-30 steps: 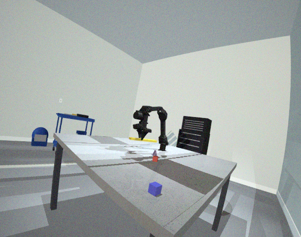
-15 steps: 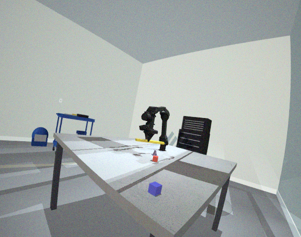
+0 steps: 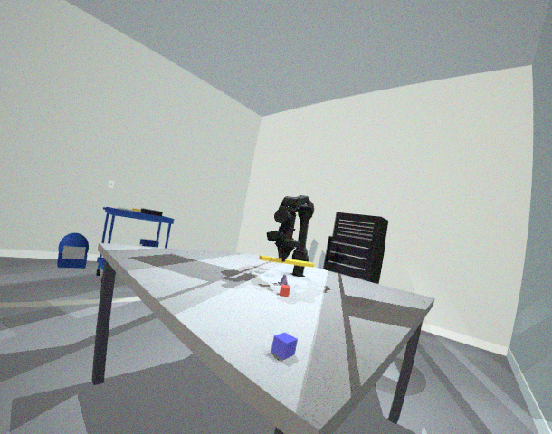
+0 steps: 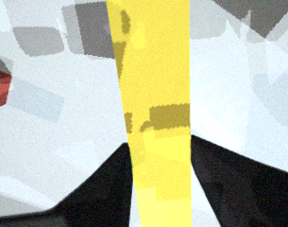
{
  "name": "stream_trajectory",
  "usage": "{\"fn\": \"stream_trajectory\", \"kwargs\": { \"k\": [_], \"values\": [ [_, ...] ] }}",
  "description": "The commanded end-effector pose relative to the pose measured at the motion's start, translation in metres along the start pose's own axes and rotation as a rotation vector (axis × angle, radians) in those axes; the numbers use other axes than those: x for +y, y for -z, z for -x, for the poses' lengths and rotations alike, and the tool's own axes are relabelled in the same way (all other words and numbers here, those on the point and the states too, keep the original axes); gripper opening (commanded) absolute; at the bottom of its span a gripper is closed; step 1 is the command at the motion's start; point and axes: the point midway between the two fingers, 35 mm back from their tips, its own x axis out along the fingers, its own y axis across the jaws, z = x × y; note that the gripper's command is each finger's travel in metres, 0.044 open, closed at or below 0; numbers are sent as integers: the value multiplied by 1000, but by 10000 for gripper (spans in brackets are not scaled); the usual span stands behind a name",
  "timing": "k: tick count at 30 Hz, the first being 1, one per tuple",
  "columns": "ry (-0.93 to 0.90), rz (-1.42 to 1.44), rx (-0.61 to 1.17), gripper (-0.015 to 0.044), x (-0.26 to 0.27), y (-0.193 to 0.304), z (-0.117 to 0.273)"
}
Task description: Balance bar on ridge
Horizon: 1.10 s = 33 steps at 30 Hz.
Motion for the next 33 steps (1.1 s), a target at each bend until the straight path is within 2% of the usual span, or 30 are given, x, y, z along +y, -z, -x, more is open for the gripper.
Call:
{"fn": "stream_trajectory", "kwargs": {
  "k": [1,26,33],
  "values": [
    [2,-14,-2,0,-1,1,-3],
    [2,-16,-2,0,-3,2,-43],
    [2,-16,-2,0,-3,2,-44]
  ]
}}
